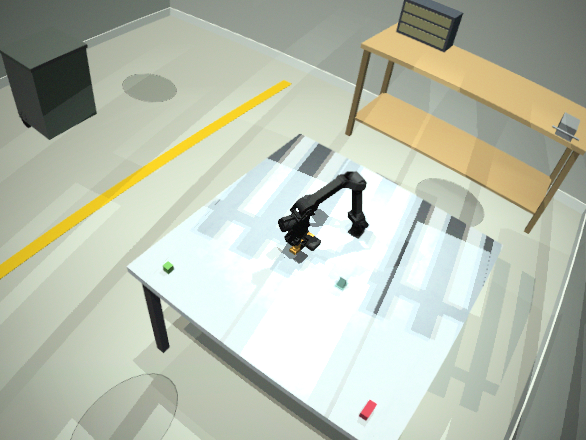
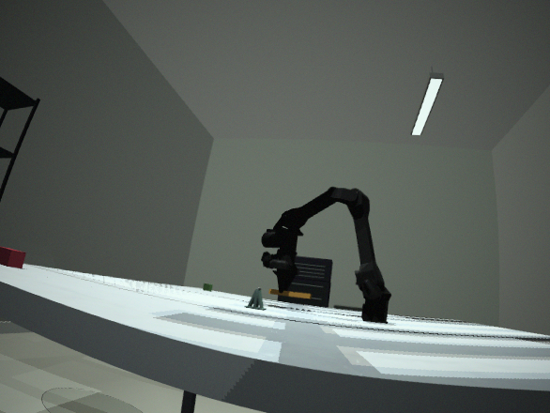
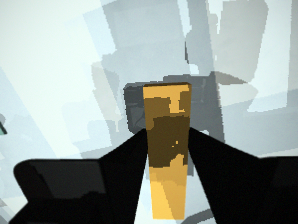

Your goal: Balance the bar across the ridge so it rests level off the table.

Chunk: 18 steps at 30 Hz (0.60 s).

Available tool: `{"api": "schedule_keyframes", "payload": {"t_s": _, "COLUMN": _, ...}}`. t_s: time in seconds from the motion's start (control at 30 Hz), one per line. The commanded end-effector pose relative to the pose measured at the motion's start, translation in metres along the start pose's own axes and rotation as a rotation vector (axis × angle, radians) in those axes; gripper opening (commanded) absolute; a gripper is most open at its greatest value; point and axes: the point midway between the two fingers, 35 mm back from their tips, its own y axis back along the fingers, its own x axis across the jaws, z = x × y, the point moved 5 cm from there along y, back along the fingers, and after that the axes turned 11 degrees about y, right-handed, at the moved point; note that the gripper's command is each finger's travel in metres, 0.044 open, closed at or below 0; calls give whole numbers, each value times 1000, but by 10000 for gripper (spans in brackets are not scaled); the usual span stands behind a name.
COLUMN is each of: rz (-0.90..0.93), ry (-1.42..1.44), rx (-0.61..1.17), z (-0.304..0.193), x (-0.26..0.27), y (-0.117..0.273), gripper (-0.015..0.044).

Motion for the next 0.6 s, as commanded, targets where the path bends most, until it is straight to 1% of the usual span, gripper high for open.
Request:
{"api": "schedule_keyframes", "payload": {"t_s": 0.0, "rz": -8, "ry": -3, "rx": -7, "z": 0, "x": 0, "y": 14, "gripper": 0}}
{"api": "schedule_keyframes", "payload": {"t_s": 0.57, "rz": -9, "ry": -6, "rx": -6, "z": -3, "x": 2, "y": 58, "gripper": 0}}
